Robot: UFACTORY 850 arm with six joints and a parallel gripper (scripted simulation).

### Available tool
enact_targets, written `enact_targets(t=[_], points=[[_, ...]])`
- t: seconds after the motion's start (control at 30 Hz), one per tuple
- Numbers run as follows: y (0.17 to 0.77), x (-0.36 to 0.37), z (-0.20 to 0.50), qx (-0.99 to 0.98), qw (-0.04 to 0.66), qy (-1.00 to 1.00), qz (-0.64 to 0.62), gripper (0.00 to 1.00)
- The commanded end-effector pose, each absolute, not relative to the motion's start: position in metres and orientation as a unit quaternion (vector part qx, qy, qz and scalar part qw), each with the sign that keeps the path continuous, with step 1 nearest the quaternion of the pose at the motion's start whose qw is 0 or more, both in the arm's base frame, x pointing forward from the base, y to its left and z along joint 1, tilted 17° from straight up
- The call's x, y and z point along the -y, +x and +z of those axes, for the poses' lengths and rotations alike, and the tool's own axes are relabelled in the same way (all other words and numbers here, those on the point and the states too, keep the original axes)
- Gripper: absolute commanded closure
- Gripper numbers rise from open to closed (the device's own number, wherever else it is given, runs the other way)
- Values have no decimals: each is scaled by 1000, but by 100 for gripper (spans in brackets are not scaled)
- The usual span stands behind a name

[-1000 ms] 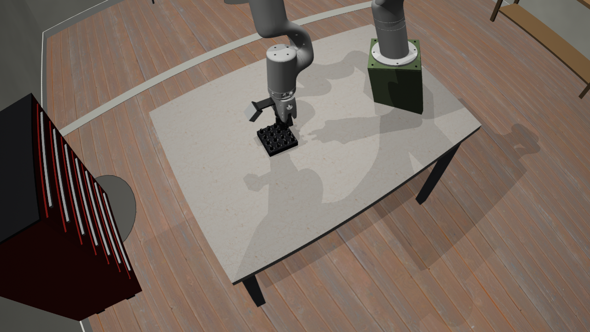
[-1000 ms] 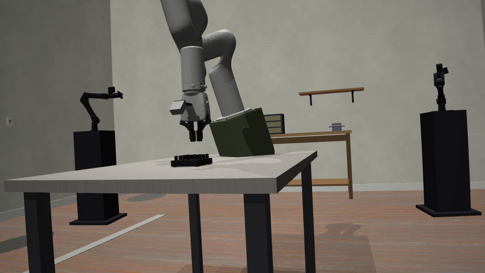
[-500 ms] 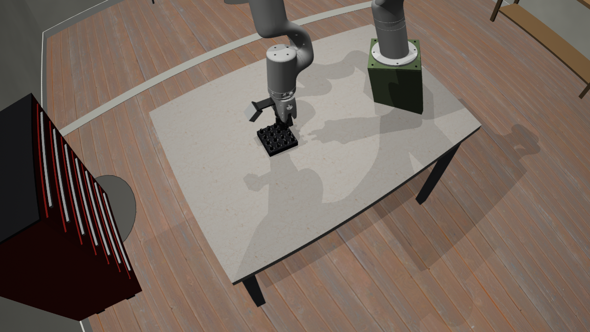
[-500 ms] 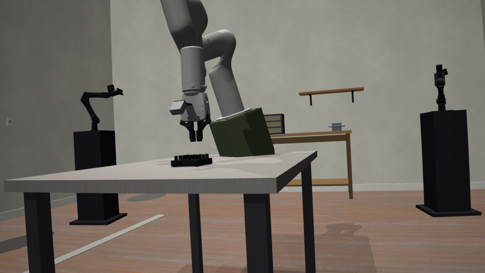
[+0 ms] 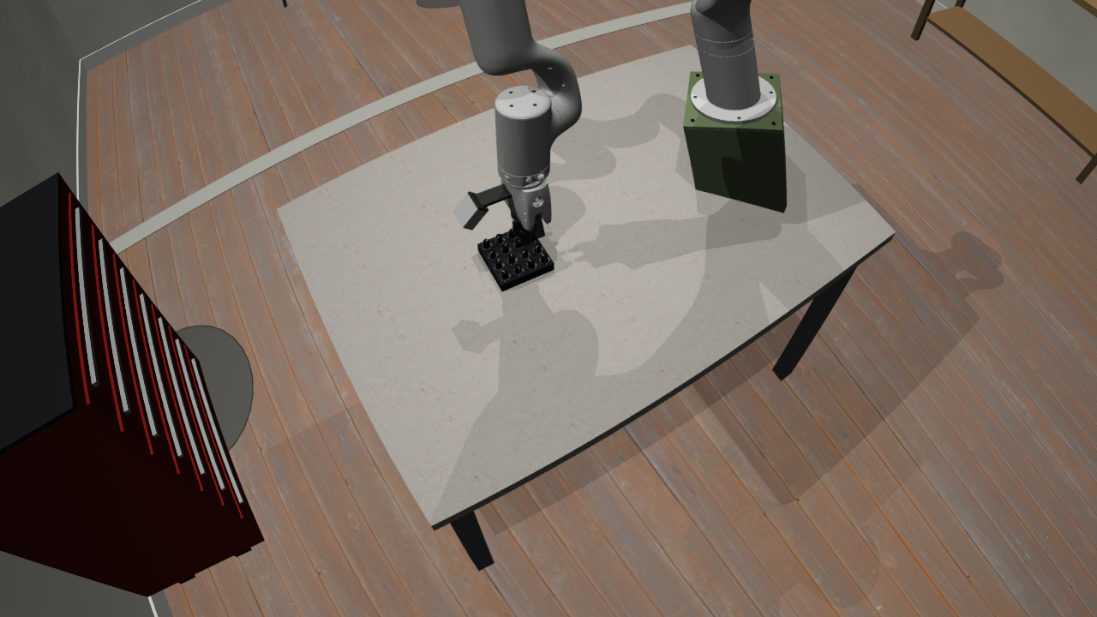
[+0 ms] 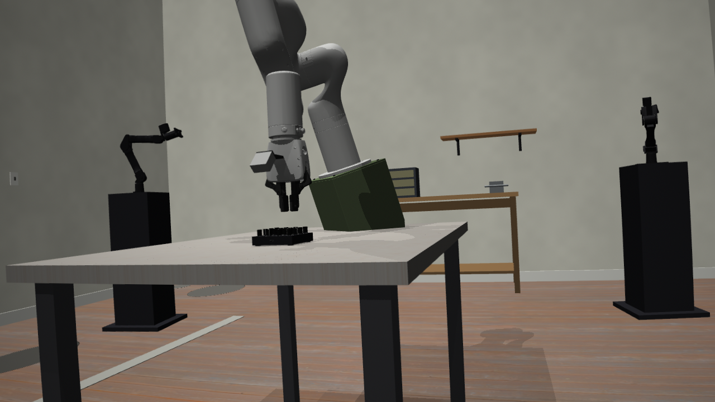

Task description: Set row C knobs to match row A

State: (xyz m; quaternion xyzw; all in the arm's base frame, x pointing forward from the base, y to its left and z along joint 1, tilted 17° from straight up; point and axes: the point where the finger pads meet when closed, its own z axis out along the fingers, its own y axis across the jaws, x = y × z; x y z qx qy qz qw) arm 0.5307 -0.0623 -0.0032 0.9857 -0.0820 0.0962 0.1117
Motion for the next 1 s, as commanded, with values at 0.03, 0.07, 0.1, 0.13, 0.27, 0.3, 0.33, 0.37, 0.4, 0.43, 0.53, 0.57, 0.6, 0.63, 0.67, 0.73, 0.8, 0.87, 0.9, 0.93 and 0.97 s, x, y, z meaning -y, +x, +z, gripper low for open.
enact_targets(t=[0.03,0.07,0.1,0.13,0.27,0.3,0.33,0.37,0.4,0.43,0.53,0.57,0.6,0.63,0.67,0.73,0.8,0.87,0.9,0.93,0.97], points=[[532,63,-6,82,112,986,97,81],[532,63,-7,82,112,986,97,81],[532,63,-8,82,112,986,97,81],[533,64,-9,82,112,986,97,81],[534,65,-14,82,112,986,97,81],[534,65,-15,82,112,986,97,81],[534,66,-16,82,112,986,97,81],[534,66,-17,82,112,986,97,81],[535,66,-19,82,112,986,97,81],[535,66,-20,82,112,986,97,81],[536,67,-22,82,112,986,97,81],[536,67,-22,82,112,986,97,81],[536,67,-23,82,112,986,97,81],[536,68,-25,82,112,986,97,81],[536,68,-26,82,112,986,97,81],[537,68,-28,82,112,986,97,81],[537,69,-30,82,112,986,97,81],[537,69,-31,82,112,986,97,81],[538,70,-32,82,112,986,97,81],[538,70,-33,82,112,986,97,81],[538,70,-34,82,112,986,97,81]])
